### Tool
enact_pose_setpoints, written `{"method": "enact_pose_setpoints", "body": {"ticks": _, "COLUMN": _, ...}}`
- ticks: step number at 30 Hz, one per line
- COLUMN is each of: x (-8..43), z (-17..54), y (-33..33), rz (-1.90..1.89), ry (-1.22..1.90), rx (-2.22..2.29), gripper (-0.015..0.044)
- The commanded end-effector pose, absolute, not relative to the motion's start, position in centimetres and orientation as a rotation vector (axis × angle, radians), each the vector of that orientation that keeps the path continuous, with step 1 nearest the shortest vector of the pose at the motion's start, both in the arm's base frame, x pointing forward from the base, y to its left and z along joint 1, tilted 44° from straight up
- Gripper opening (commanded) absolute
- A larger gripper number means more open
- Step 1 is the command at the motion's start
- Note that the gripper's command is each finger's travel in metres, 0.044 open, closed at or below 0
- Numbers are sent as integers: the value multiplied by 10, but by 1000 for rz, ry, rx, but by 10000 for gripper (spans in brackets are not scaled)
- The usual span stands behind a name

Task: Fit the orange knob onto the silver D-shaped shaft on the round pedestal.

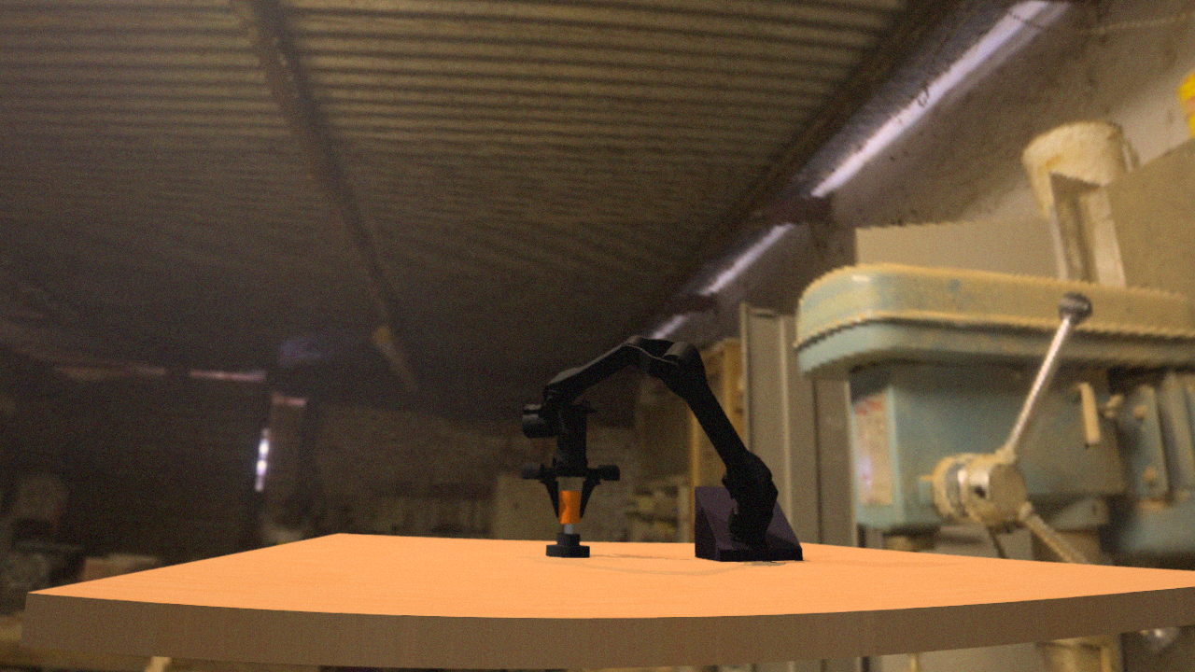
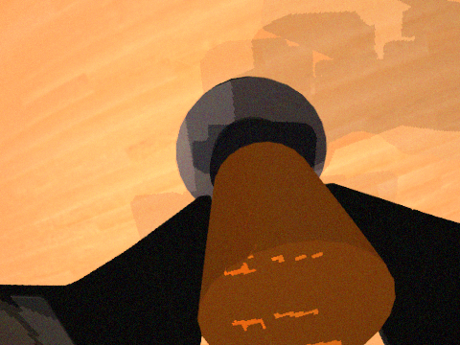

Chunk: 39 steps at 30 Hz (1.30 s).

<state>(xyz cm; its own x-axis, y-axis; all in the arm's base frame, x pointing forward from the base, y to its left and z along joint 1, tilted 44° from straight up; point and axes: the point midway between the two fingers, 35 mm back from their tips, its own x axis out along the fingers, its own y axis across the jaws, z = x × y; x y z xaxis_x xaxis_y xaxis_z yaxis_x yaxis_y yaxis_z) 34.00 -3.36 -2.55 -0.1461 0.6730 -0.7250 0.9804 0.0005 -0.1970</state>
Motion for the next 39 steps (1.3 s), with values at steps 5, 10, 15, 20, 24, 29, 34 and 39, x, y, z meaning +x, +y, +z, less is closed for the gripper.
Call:
{"method": "enact_pose_setpoints", "body": {"ticks": 5, "x": 343, "z": -24, "y": -35, "rz": -964, "ry": 1849, "rx": 1702, "gripper": 0}}
{"method": "enact_pose_setpoints", "body": {"ticks": 10, "x": 342, "z": -26, "y": -34, "rz": -964, "ry": 1849, "rx": 1702, "gripper": 0}}
{"method": "enact_pose_setpoints", "body": {"ticks": 15, "x": 340, "z": -26, "y": -34, "rz": -964, "ry": 1850, "rx": 1702, "gripper": 0}}
{"method": "enact_pose_setpoints", "body": {"ticks": 20, "x": 341, "z": -25, "y": -34, "rz": -964, "ry": 1849, "rx": 1702, "gripper": 0}}
{"method": "enact_pose_setpoints", "body": {"ticks": 24, "x": 342, "z": -23, "y": -35, "rz": -964, "ry": 1849, "rx": 1702, "gripper": 0}}
{"method": "enact_pose_setpoints", "body": {"ticks": 29, "x": 343, "z": -24, "y": -35, "rz": -964, "ry": 1849, "rx": 1702, "gripper": 0}}
{"method": "enact_pose_setpoints", "body": {"ticks": 34, "x": 342, "z": -27, "y": -33, "rz": -964, "ry": 1849, "rx": 1702, "gripper": 0}}
{"method": "enact_pose_setpoints", "body": {"ticks": 39, "x": 340, "z": -28, "y": -32, "rz": -964, "ry": 1850, "rx": 1702, "gripper": 0}}
